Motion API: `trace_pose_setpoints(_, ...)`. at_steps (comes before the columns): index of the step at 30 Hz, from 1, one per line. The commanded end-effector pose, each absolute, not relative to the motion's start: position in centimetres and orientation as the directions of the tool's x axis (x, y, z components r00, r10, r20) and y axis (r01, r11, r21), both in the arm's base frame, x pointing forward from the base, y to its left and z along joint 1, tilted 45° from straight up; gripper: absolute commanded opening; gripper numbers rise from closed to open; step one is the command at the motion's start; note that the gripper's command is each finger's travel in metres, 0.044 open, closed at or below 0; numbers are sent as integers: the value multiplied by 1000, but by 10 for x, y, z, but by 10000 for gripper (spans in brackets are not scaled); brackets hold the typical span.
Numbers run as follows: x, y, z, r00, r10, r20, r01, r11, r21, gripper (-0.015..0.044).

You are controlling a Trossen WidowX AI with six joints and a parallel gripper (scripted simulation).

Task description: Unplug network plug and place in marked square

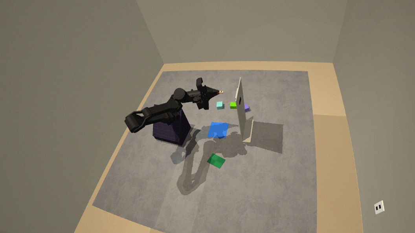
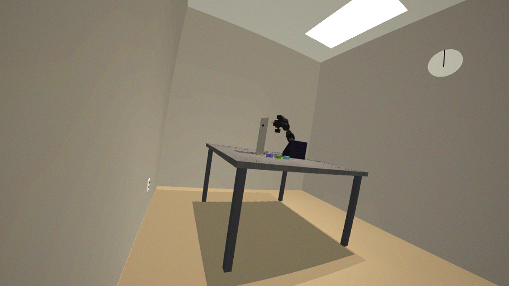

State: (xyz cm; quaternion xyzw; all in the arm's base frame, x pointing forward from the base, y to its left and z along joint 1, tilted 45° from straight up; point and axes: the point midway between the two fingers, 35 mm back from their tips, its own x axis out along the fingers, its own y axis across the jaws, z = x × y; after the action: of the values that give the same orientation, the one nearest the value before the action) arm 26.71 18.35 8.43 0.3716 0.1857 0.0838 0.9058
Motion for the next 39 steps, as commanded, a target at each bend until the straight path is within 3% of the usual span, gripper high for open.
trace_pose_setpoints(1, 270, 173, 70, 917, 233, -323, 58, 724, 687, 0)
trace_pose_setpoints(19, 270, 103, -8, 837, -81, -541, 420, 728, 542, 0)
trace_pose_setpoints(39, 234, 20, -70, 619, -421, -663, 738, 599, 309, 0)
